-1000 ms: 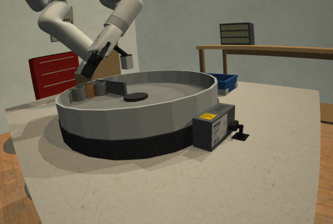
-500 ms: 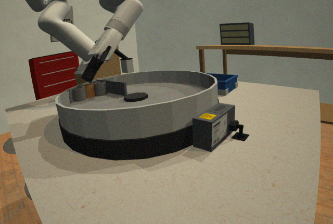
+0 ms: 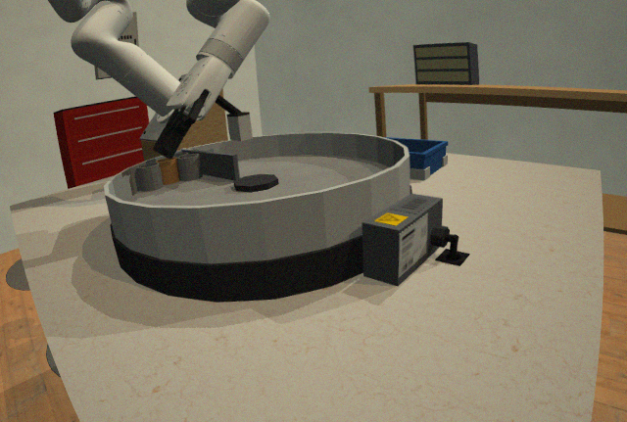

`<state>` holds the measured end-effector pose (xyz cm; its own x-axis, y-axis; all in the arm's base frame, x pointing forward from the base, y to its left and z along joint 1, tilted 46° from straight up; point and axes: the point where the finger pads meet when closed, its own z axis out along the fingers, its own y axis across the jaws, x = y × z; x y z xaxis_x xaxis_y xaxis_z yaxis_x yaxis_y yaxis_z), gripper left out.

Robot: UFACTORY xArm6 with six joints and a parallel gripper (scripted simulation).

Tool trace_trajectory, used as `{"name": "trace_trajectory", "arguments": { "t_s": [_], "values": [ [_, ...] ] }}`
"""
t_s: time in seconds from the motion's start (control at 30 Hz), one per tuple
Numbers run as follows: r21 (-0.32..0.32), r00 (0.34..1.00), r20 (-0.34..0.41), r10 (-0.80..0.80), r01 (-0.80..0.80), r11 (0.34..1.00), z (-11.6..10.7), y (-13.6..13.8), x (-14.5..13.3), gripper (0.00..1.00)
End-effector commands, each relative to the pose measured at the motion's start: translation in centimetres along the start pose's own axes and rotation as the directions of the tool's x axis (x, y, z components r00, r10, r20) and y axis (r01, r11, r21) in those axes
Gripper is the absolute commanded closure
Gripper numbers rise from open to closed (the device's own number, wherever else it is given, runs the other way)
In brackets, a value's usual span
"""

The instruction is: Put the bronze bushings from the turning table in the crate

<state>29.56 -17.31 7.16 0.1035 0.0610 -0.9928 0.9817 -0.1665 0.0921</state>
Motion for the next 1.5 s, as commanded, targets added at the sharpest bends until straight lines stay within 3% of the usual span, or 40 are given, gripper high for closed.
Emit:
{"name": "trace_trajectory", "arguments": {
  "t_s": [0.0, 0.87, 0.9, 1.47],
  "values": [
    [-0.001, 1.0, -0.001, 0.002, -0.002, 1.0, -0.06, 0.08, -0.02, 0.9],
    [-0.001, 1.0, -0.001, 0.002, -0.002, 1.0, 0.84, 0.09, 0.75, 0.9],
    [-0.001, 1.0, -0.001, 0.002, -0.002, 1.0, 0.84, 0.09, 0.75, 1.0],
    [-0.001, 1.0, -0.001, 0.002, -0.002, 1.0, 0.84, 0.09, 0.75, 1.0]
  ]
}}
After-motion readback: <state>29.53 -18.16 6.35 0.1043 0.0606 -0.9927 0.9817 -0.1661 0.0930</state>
